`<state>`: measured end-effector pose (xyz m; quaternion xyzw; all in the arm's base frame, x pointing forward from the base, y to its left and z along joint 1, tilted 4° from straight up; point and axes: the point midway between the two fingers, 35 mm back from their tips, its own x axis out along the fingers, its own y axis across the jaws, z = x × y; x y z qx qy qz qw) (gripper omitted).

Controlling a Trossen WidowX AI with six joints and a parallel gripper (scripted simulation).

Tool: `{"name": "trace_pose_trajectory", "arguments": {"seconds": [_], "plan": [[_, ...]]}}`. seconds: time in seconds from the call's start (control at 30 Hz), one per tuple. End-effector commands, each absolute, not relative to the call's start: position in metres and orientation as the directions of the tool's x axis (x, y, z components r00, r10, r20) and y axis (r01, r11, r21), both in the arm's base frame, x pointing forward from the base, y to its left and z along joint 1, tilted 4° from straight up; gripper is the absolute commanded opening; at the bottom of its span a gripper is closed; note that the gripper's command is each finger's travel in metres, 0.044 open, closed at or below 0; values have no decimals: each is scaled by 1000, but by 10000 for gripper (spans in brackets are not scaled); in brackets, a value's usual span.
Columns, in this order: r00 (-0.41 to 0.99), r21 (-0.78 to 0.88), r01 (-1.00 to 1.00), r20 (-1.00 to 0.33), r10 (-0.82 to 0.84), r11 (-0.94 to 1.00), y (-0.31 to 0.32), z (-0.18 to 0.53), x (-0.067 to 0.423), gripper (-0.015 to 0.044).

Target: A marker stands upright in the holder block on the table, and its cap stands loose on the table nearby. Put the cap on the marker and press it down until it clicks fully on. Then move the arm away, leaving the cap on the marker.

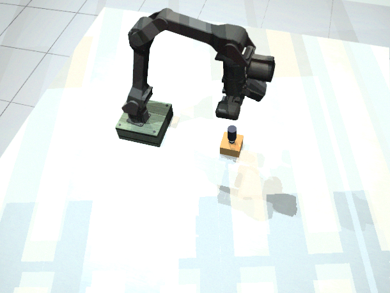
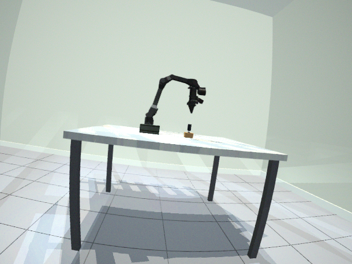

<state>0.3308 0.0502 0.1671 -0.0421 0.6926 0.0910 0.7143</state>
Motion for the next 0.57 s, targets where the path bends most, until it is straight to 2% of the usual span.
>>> {"name": "trace_pose_trajectory", "arguments": {"seconds": [0.0, 0.47, 0.53], "plan": [[9, 67, -192, -998, 70, 979, 49, 169, 328, 52], [9, 67, -192, -998, 70, 979, 49, 169, 328, 420], [9, 67, -192, -998, 70, 979, 49, 169, 328, 440]]}}
